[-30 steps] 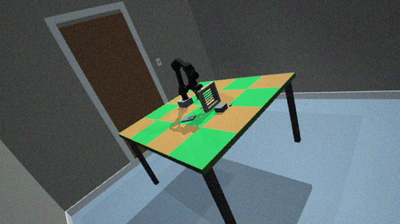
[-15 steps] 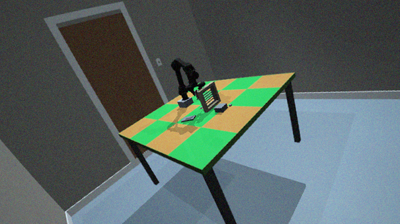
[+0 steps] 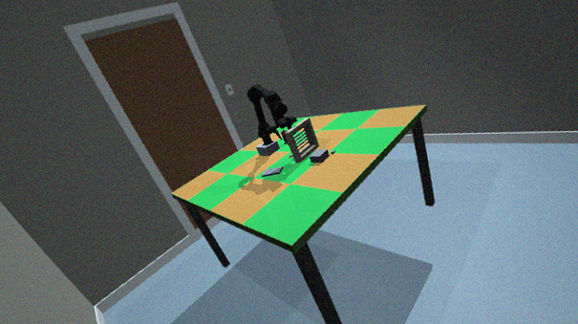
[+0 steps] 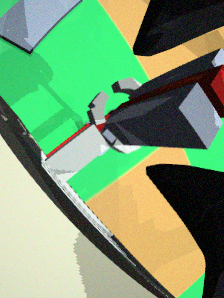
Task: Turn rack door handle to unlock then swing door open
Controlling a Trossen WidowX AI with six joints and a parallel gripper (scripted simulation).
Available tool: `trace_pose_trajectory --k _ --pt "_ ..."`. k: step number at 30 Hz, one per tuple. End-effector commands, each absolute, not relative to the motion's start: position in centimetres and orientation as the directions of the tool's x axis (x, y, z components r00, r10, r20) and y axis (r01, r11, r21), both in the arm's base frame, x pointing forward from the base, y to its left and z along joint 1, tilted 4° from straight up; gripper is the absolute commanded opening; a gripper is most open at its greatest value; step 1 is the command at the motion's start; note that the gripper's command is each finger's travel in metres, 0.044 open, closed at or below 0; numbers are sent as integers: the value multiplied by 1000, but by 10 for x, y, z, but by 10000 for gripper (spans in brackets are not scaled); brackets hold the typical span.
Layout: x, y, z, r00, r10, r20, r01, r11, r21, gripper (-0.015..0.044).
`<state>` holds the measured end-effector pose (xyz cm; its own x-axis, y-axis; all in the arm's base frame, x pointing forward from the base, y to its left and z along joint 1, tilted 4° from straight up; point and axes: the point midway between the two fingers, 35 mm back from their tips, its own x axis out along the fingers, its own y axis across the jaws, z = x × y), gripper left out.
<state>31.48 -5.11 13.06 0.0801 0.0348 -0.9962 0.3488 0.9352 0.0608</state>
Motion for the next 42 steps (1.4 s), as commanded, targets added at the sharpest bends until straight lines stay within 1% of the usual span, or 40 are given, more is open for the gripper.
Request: trace_pose_trajectory --k 1,6,12,18,24,29,33,37,42 --pt "315 -51 131 80 36 -996 180 982 50 292" --pt "315 -51 131 80 36 -996 -65 997 31 292" --pt "315 -51 131 80 36 -996 -354 935 5 292" --pt "315 -51 131 80 36 -996 -611 791 -20 292" --pt "315 -51 131 80 36 -996 -815 577 -44 292" --pt "315 -51 131 80 36 -996 -931 360 -62 292" --pt "315 -51 131 80 36 -996 -983 169 -73 292" --pt "315 -51 131 80 36 -996 -996 -28 -81 292" --pt "315 -51 131 80 36 -996 -958 -272 -87 292"
